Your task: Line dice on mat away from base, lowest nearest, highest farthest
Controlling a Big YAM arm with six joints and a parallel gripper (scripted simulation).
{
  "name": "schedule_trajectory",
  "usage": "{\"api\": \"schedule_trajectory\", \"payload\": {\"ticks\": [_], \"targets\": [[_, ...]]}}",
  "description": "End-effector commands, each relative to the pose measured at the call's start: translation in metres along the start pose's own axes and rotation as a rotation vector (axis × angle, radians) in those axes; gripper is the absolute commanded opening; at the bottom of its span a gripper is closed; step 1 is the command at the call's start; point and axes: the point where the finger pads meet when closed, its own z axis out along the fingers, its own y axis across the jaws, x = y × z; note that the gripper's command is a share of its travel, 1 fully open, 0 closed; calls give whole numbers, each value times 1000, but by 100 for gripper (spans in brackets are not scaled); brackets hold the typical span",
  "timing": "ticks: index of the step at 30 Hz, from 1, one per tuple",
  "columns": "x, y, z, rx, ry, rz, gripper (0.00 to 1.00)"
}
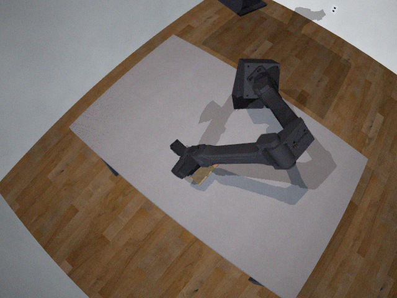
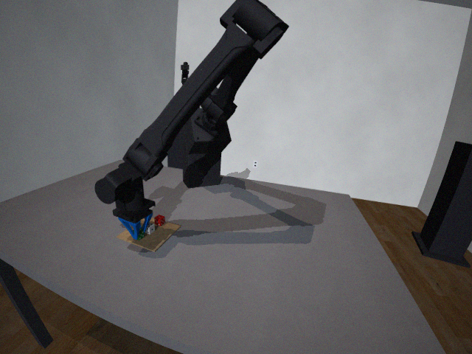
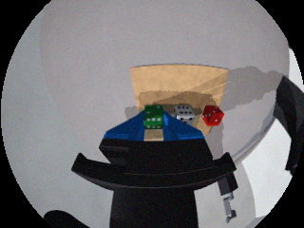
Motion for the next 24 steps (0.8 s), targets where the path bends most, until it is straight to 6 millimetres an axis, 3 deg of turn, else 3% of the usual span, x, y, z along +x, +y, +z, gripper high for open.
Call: {"api": "schedule_trajectory", "payload": {"ticks": [1,24], "targets": [[-1,9,-3,-21,-4,-2,20],[6,10,-2,-9,-1,-3,20]]}}
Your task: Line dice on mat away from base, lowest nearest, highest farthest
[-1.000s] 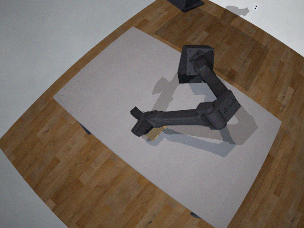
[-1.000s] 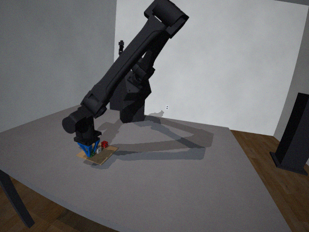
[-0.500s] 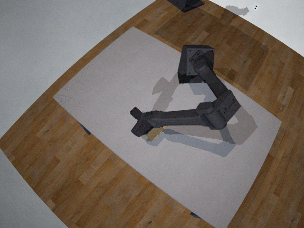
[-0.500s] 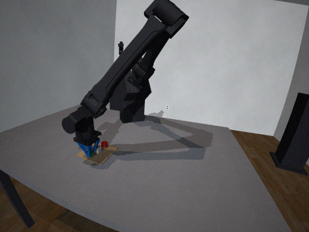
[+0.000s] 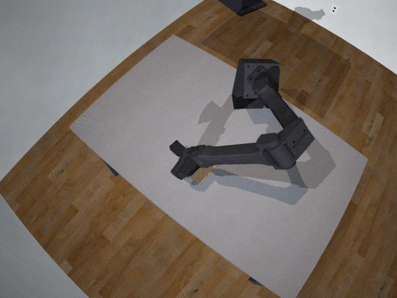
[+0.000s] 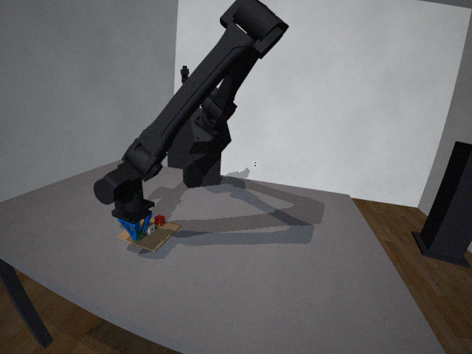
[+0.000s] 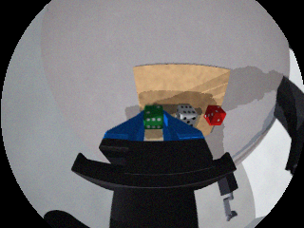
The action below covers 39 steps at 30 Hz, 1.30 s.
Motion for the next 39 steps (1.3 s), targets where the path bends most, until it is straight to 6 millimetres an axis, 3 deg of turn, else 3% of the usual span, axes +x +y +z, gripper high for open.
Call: {"api": "schedule_trajectory", "payload": {"ticks": [1,39], "targets": [[5,6,-2,-6,-1,-1,20],[8,5,-5,-15,0,-6,20]]}}
